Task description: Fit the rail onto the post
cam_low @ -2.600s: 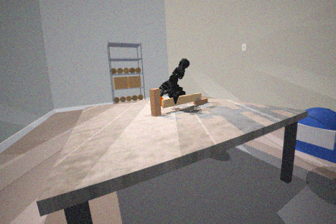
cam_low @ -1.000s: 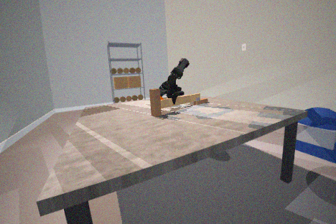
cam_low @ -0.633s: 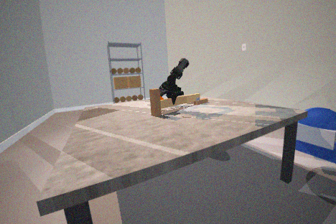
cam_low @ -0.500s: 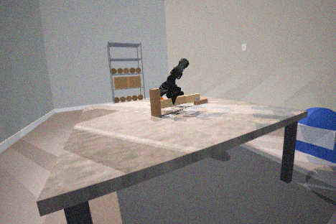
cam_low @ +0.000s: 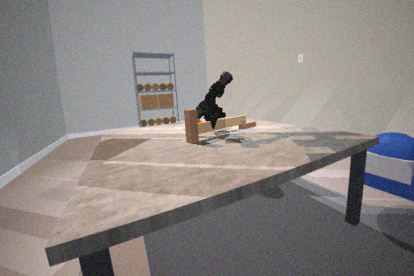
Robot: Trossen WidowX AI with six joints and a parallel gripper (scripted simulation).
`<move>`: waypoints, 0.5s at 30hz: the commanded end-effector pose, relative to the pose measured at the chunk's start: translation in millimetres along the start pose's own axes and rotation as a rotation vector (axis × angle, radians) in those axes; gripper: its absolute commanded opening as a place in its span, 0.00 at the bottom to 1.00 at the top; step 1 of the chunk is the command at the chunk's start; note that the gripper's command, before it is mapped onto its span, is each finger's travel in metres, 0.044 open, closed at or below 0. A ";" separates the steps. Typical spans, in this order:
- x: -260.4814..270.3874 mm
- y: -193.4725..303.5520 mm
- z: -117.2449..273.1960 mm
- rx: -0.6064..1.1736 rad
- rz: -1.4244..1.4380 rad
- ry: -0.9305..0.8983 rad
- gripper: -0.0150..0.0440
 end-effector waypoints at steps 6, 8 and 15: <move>-1.4 4.4 2.0 0.003 0.001 0.007 0.25; -1.5 5.1 1.9 0.003 0.001 0.007 0.25; -1.7 7.2 1.7 0.003 0.001 0.007 0.25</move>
Point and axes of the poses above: the point midway between the two fingers, 35 mm back from their tips, its own z axis back along the fingers, its own x axis across the jaws, y = z × x, the point moved 9 cm from there along z, back along the fingers, and after that the axes turned 6 degrees about -z, right-handed, at the moved point
